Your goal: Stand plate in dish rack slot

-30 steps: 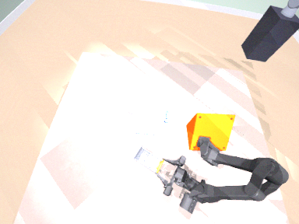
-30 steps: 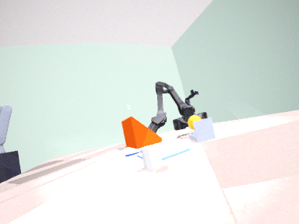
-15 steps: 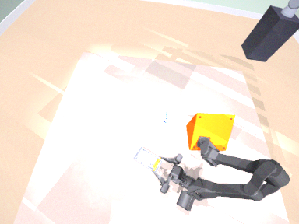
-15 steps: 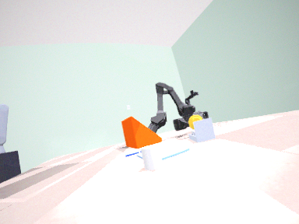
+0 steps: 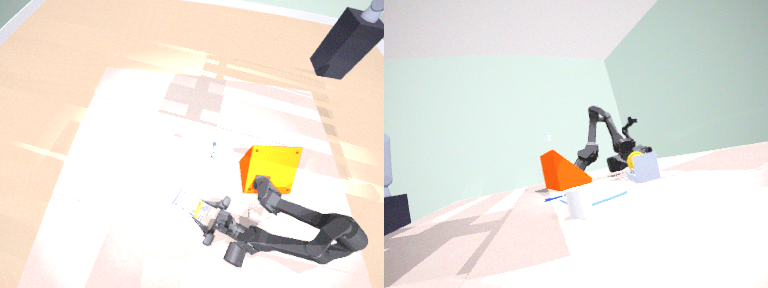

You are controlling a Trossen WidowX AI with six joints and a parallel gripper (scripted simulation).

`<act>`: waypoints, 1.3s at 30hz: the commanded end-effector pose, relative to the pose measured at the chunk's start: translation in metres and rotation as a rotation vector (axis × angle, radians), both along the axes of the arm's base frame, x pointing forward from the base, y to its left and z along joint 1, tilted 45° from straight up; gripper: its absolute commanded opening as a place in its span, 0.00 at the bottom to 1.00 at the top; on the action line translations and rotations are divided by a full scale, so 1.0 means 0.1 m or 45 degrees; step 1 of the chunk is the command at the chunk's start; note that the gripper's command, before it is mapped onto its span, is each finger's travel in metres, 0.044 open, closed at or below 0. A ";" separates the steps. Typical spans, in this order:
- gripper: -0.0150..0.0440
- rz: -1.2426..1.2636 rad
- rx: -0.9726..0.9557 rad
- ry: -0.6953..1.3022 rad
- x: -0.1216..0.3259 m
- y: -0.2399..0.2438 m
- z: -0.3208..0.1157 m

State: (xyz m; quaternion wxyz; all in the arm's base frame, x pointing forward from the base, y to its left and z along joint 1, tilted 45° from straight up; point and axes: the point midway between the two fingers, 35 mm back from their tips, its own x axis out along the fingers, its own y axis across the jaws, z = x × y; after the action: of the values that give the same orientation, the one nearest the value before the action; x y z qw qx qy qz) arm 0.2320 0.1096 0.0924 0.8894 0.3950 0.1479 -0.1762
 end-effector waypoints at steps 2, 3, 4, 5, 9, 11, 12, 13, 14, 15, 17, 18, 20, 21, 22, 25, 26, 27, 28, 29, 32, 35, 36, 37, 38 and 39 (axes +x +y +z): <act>0.25 -0.006 -0.003 -0.003 -0.01 0.00 -0.03; 0.25 -0.001 -0.001 -0.001 0.00 0.00 -0.01; 0.25 0.000 0.000 -0.001 0.00 0.00 0.00; 0.25 0.000 0.000 -0.001 0.00 0.00 0.00; 0.25 0.000 0.000 -0.001 0.00 0.00 0.00; 0.25 0.000 0.000 -0.001 0.00 0.00 0.00; 0.25 0.000 0.000 -0.001 0.00 0.00 0.00; 0.30 -0.002 0.001 -0.002 0.00 0.00 0.00; 0.34 -0.004 0.002 -0.003 0.00 0.00 0.00; 0.39 -0.004 0.002 -0.003 0.00 0.00 0.00; 0.48 -0.004 0.002 -0.003 0.00 0.00 0.00; 0.52 -0.004 0.002 -0.003 0.00 0.00 0.00; 0.61 -0.004 0.002 -0.003 0.00 0.00 0.00; 0.65 -0.004 0.002 -0.003 0.00 0.00 0.00; 0.70 -0.004 0.002 -0.003 0.00 0.00 0.00; 0.83 -0.004 0.002 -0.003 0.00 0.00 0.00; 0.88 -0.004 0.002 -0.003 0.00 0.00 0.00; 0.92 -0.004 0.002 -0.003 0.00 0.00 0.00; 0.93 -0.004 0.002 -0.003 0.00 0.00 0.00; 0.93 -0.004 0.002 -0.003 0.00 0.00 0.00; 0.93 -0.004 0.002 -0.003 0.00 0.00 0.00; 0.93 -0.005 0.002 -0.001 0.00 -0.01 0.01; 0.93 -0.007 0.001 0.005 0.02 -0.04 0.04; 0.93 -0.009 0.000 0.013 0.05 -0.09 0.10; 0.93 -0.011 -0.002 0.022 0.08 -0.16 0.17; 0.93 -0.012 -0.005 0.029 0.10 -0.22 0.25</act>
State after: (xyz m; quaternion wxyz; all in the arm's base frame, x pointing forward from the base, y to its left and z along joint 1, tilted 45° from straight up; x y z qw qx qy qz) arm 0.2348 0.0991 0.0972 0.8904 0.3862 0.1555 -0.1840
